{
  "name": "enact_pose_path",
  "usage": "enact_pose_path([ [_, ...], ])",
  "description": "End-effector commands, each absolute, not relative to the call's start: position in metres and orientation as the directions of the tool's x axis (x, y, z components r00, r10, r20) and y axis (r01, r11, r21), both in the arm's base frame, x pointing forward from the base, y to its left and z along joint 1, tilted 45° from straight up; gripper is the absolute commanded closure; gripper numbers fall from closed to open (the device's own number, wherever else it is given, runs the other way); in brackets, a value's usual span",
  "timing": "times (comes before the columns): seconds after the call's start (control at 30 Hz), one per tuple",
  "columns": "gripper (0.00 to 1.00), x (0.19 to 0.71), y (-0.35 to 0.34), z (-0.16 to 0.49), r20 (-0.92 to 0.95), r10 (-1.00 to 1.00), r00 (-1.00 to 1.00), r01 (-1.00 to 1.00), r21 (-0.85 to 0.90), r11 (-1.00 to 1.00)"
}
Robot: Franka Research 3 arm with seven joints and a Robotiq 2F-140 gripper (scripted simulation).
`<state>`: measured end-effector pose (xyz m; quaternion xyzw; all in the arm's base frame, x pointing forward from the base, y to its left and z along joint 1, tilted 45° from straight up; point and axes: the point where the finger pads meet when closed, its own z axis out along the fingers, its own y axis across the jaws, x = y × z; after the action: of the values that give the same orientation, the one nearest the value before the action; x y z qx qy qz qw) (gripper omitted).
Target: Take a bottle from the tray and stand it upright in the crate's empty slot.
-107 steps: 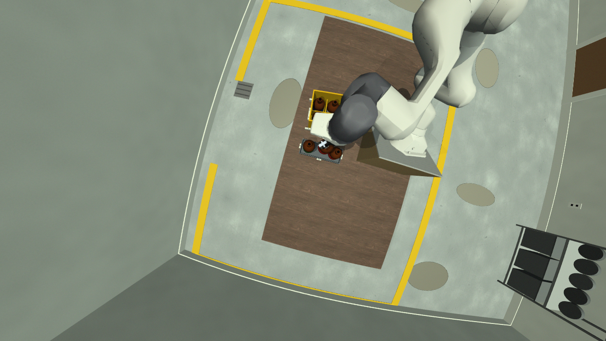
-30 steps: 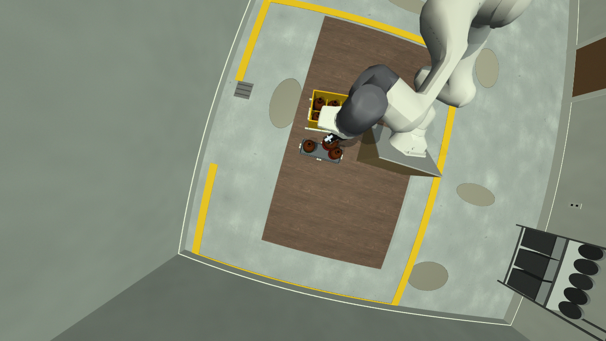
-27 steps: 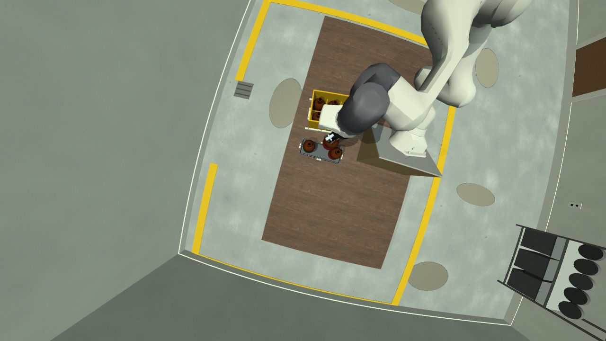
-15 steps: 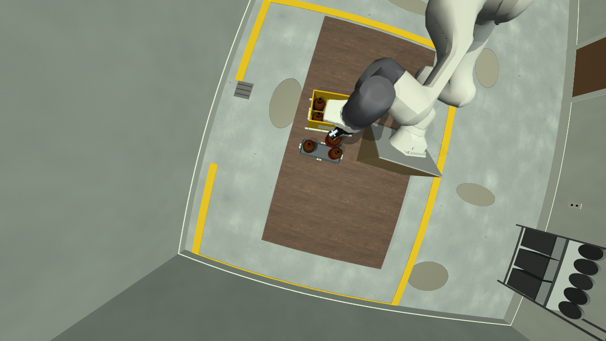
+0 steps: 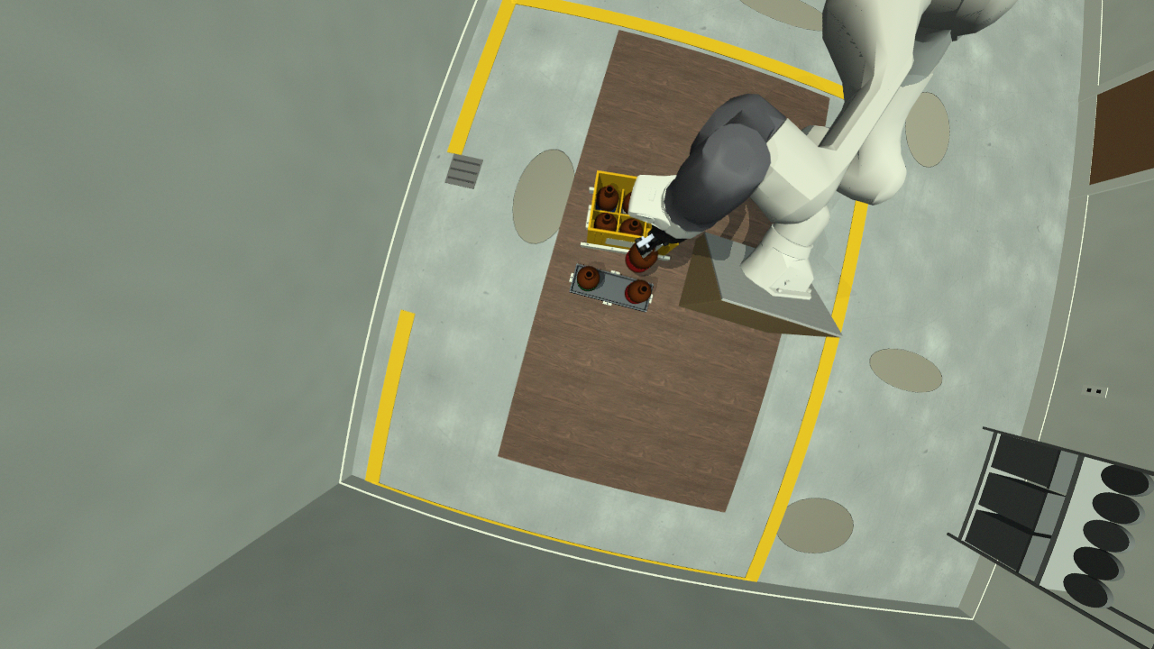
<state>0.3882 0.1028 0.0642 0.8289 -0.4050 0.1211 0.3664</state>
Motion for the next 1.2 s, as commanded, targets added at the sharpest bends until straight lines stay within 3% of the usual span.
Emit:
enact_pose_path([
  [0.0,1.00,0.386,0.098,0.071,0.496,-0.580,0.646,-0.757,0.509,-0.408],
  [1.17,1.00,0.349,0.055,0.119,0.496,-0.580,0.646,-0.757,0.509,-0.408],
])
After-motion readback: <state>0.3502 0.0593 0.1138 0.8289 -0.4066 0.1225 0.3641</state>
